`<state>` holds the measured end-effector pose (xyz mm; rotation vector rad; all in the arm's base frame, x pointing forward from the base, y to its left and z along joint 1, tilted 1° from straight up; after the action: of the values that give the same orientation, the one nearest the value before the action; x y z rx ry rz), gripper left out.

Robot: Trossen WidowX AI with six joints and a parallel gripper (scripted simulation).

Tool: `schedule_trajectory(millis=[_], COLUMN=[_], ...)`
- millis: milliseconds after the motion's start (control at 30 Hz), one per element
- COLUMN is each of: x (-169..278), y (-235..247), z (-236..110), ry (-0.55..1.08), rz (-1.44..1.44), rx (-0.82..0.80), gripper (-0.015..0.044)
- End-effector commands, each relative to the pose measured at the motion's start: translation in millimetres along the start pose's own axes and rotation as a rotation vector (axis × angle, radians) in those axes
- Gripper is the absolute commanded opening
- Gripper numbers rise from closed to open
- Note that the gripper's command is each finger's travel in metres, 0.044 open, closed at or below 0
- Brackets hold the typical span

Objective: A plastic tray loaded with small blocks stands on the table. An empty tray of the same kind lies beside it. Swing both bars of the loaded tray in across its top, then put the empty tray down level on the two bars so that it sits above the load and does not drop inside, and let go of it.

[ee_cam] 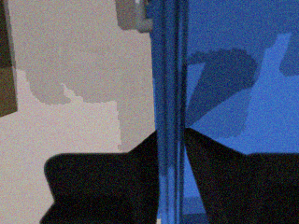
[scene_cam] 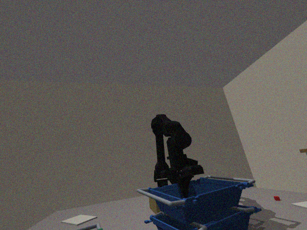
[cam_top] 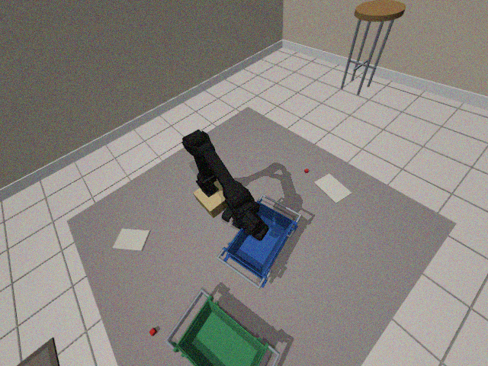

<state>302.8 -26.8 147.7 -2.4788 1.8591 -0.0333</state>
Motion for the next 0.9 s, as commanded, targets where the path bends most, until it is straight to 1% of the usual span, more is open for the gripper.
schedule_trajectory(millis=[0,100,167,367,867], x=[-0.3,-0.1,-0.3,-0.3,-0.3], y=[1.9,0.4,1.9,1.9,1.9], z=[6.3,1.4,6.3,6.3,6.3], ry=[-0.004,-0.001,-0.004,-0.004,-0.004], rz=[-0.003,-0.001,-0.003,-0.003,-0.003], rx=[-0.026,-0.006,-0.026,-0.026,-0.026], gripper=[0.0000,0.0000,0.0000,0.0000,0.0220])
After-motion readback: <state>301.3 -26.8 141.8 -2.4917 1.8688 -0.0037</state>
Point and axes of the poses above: the point midway between the two fingers, 35 mm back from their tips, its own z axis out along the fingers, its own y axis across the jaws, x = y × z, the point moved 9 cm from there along -z, back along the fingers, and after that the axes turned 3 degrees about -z, right-handed, at the moved point
